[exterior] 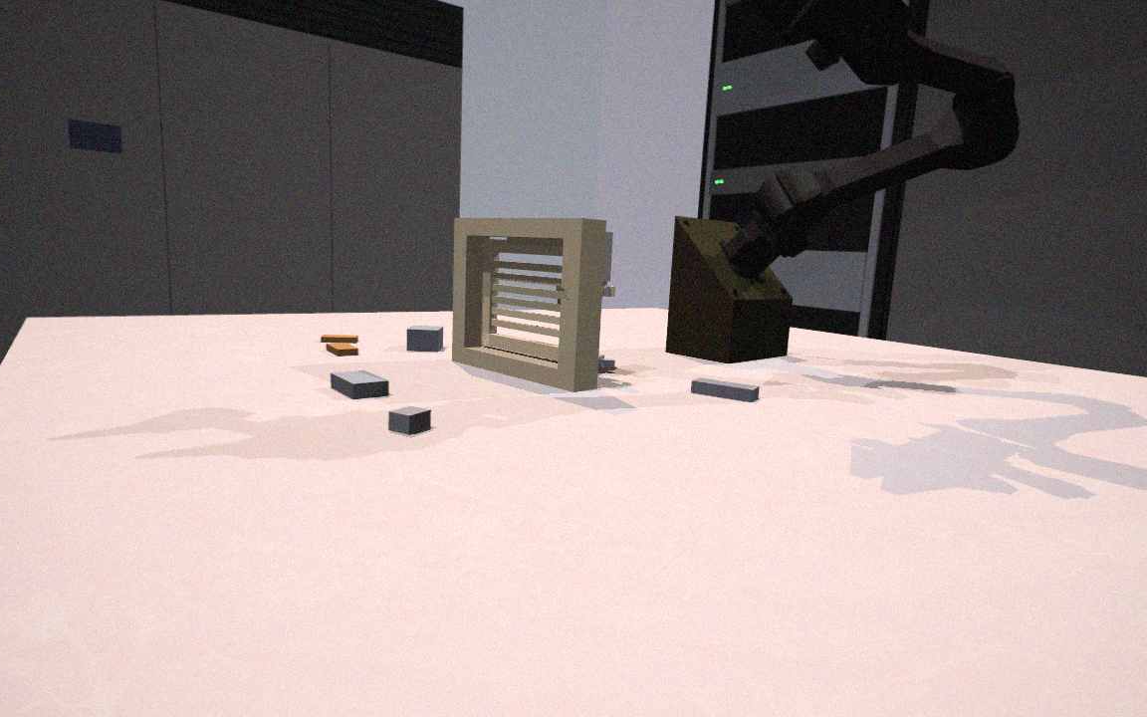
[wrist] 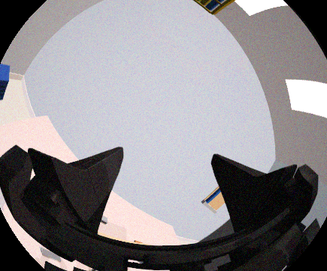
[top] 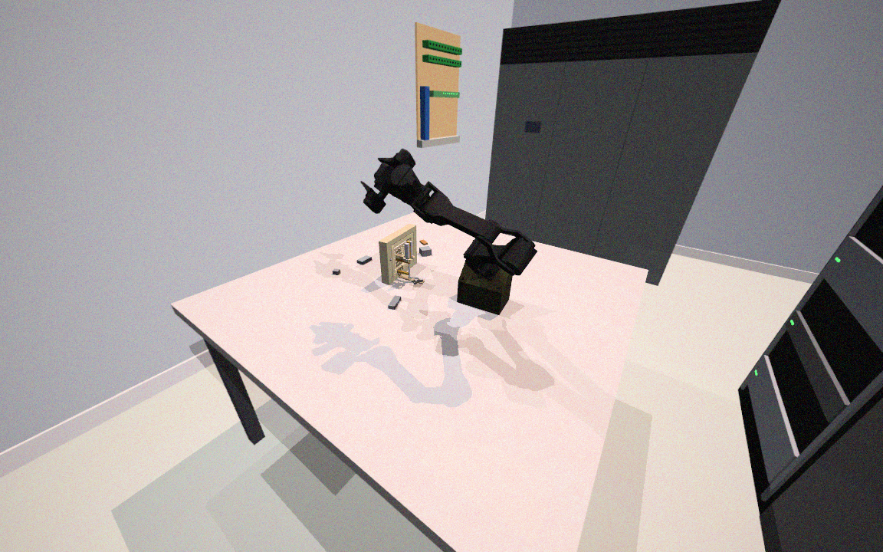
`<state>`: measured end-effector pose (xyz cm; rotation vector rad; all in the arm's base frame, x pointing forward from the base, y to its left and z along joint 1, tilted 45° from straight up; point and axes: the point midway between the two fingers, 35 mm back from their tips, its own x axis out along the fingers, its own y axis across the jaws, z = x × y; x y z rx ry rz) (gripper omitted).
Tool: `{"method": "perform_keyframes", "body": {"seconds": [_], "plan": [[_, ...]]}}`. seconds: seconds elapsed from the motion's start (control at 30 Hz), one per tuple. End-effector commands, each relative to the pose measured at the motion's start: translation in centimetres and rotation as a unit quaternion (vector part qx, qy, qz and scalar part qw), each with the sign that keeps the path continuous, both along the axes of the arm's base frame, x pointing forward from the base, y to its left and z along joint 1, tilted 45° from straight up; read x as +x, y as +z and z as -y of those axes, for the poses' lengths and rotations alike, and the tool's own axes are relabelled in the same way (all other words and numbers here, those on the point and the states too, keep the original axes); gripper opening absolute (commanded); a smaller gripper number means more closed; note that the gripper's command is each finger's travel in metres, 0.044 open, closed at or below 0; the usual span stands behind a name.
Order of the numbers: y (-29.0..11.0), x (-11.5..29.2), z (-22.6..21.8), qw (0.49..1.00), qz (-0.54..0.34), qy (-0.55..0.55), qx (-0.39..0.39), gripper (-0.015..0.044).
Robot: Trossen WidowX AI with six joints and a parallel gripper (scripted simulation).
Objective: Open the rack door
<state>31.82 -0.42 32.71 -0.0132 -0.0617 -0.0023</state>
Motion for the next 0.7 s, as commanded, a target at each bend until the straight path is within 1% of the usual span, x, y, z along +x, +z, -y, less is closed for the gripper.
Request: {"method": "perform_keyframes", "body": {"seconds": [0.0,0.1,0.13,0.4,0.67], "plan": [[-0.1,0.1,0.0,1.000,-0.002,0.001,-0.001,0.0374],[-1.2,0.9,-0.1,0.999,-0.036,0.008,-0.011,0.0295],[-1.7,1.3,-0.2,0.999,-0.051,0.012,-0.015,0.0280],[-6.0,3.4,-0.5,0.985,-0.164,0.045,-0.040,0.0280],[-10.3,4.6,-0.7,0.958,-0.270,0.083,-0.050,0.0280]]}}
